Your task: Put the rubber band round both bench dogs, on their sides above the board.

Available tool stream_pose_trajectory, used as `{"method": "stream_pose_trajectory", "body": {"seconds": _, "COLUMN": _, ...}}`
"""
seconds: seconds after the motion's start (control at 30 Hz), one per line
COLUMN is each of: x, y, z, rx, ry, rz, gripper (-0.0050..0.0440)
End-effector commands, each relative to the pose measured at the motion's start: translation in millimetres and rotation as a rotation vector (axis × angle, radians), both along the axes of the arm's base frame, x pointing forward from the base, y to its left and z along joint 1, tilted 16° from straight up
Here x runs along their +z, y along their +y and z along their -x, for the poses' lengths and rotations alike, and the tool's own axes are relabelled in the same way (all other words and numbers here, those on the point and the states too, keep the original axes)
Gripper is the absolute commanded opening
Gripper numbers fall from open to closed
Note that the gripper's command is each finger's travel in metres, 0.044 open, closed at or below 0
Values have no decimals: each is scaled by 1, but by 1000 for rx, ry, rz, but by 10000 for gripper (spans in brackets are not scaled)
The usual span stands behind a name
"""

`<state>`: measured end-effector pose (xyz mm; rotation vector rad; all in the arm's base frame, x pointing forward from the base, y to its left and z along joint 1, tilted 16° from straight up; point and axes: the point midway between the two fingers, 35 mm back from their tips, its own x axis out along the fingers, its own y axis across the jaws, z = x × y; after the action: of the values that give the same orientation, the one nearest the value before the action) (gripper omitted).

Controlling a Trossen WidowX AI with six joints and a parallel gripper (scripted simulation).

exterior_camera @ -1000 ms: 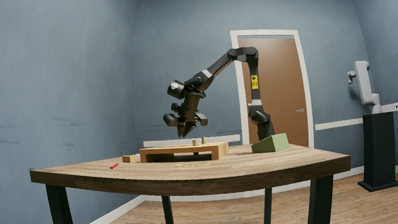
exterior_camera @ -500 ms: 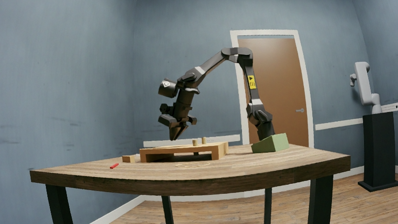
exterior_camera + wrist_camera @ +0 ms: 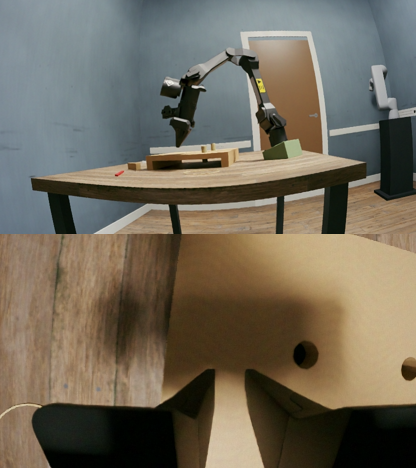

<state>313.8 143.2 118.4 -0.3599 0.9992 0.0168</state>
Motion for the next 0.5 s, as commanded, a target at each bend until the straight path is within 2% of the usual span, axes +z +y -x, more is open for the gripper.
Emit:
{"method": "stream_pose_trajectory", "body": {"seconds": 0.0, "x": -2, "y": 22, "z": 4, "rx": 89, "ry": 43, "rz": 29, "gripper": 80}}
{"method": "stream_pose_trajectory", "body": {"seconds": 0.47, "x": -31, "y": 96, "z": 57, "rx": 498, "ry": 235, "rz": 193, "gripper": 80}}
